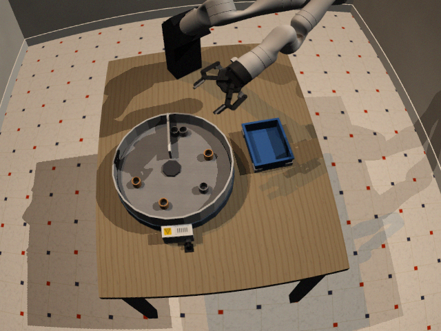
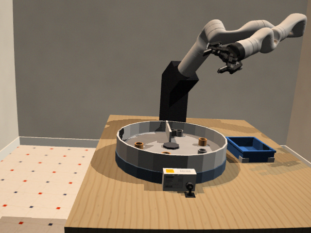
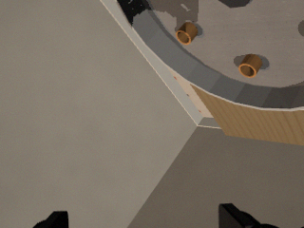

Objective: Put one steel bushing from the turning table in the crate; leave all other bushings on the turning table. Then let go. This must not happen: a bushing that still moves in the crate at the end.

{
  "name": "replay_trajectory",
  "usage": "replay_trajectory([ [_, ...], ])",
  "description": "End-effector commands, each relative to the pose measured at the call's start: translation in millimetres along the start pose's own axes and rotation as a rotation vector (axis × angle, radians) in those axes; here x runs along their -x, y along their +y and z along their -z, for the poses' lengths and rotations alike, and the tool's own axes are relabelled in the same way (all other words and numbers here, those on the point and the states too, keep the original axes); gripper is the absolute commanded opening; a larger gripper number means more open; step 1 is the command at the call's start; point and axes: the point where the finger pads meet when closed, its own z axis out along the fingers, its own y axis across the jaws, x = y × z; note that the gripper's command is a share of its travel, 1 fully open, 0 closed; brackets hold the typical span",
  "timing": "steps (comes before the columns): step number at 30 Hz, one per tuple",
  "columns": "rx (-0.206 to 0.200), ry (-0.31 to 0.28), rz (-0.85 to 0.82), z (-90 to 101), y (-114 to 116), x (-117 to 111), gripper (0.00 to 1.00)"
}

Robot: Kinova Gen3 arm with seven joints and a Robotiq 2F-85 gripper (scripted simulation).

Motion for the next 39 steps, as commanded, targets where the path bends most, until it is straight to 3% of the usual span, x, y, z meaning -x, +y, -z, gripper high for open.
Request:
replay_trajectory([
  [1,0.019,-0.011,0.005,27.4,-0.4,-1.2,1.0],
  [3,0.019,-0.011,0.005,49.0,-5.2,-4.0,1.0],
  [15,0.019,-0.011,0.005,49.0,-5.2,-4.0,1.0],
  [20,0.183,0.173,0.023,49.4,-5.5,-5.0,1.0],
  [32,0.183,0.173,0.023,49.4,-5.5,-5.0,1.0],
  [37,0.349,0.349,0.042,50.9,-5.3,-4.7,1.0],
  [39,0.349,0.349,0.042,50.9,-5.3,-4.7,1.0],
])
